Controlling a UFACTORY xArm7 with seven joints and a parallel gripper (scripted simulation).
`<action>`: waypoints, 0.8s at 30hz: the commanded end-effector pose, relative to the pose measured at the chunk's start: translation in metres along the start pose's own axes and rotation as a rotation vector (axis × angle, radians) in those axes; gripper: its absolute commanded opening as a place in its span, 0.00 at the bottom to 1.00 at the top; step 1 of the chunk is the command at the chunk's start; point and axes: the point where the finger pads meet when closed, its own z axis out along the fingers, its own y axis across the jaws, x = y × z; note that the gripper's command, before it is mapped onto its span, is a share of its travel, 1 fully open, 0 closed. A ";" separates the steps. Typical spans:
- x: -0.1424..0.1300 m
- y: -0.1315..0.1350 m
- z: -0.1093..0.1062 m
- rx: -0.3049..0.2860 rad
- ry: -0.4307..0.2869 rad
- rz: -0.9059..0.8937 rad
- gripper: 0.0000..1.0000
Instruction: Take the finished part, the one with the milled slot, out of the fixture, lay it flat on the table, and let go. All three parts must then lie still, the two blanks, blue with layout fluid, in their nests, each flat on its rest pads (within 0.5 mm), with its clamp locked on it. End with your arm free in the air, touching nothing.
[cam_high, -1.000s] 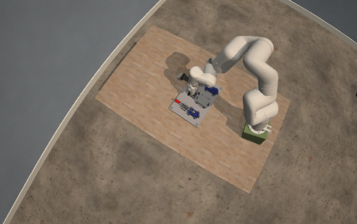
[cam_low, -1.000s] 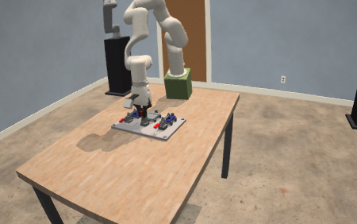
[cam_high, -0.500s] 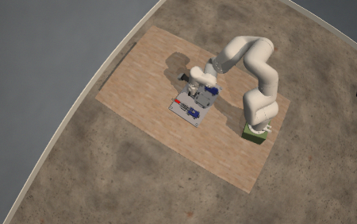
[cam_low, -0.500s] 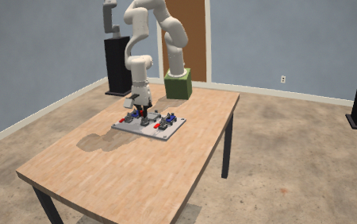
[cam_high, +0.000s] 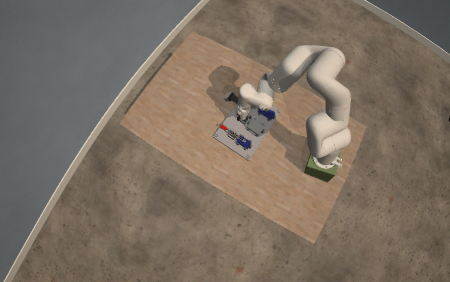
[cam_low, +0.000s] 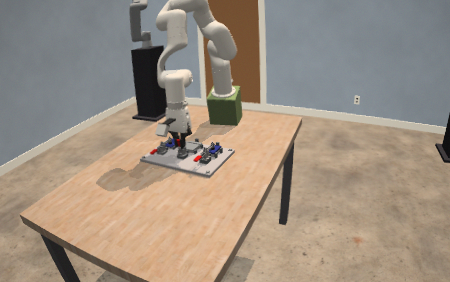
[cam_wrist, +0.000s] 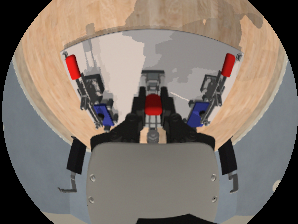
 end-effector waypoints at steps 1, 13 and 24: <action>0.001 0.000 -0.001 0.000 0.003 0.000 0.00; -0.001 0.000 -0.001 0.000 0.003 0.000 0.00; -0.003 0.000 -0.001 0.000 0.003 0.000 0.00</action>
